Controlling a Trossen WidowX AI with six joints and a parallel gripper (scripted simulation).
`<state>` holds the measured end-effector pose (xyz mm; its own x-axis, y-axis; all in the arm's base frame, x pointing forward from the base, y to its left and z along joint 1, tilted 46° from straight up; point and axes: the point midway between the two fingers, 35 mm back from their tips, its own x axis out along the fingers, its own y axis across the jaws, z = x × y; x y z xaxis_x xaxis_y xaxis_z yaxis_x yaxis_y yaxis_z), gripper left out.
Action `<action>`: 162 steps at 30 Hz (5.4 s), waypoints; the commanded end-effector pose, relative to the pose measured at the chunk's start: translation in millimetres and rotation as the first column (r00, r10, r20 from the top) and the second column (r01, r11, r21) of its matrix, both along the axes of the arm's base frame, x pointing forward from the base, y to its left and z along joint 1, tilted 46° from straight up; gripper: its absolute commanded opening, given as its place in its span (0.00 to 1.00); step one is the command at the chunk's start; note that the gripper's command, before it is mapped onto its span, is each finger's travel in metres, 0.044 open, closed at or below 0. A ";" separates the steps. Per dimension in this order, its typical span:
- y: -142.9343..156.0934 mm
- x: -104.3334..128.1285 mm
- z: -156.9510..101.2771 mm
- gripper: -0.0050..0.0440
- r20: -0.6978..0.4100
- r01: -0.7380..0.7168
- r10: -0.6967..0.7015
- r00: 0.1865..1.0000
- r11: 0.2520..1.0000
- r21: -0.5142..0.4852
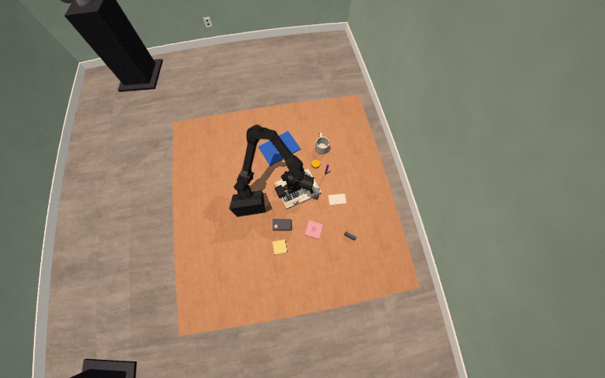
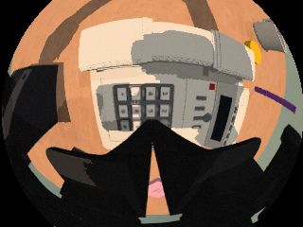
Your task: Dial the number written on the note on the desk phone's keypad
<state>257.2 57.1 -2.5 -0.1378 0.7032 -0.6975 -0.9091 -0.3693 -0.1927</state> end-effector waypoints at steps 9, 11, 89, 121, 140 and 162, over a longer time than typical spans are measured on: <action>12.3 -2.1 -12.3 0.00 -0.003 0.010 -0.010 1.000 1.000 0.003; 13.9 -2.4 -13.8 0.00 -0.003 0.010 -0.010 1.000 1.000 0.003; 0.6 -9.9 -6.7 0.00 -0.004 0.011 -0.011 1.000 1.000 0.003; 12.8 -32.7 -29.7 0.00 -0.003 0.010 -0.010 1.000 1.000 0.003; 12.8 -32.7 -29.7 0.00 -0.003 0.010 -0.010 1.000 1.000 0.003; 13.7 -32.9 -30.5 0.00 -0.003 0.010 -0.010 1.000 1.000 0.003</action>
<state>224.8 69.6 -32.9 -0.1316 0.7035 -0.6984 -0.9111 -0.3634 -0.1944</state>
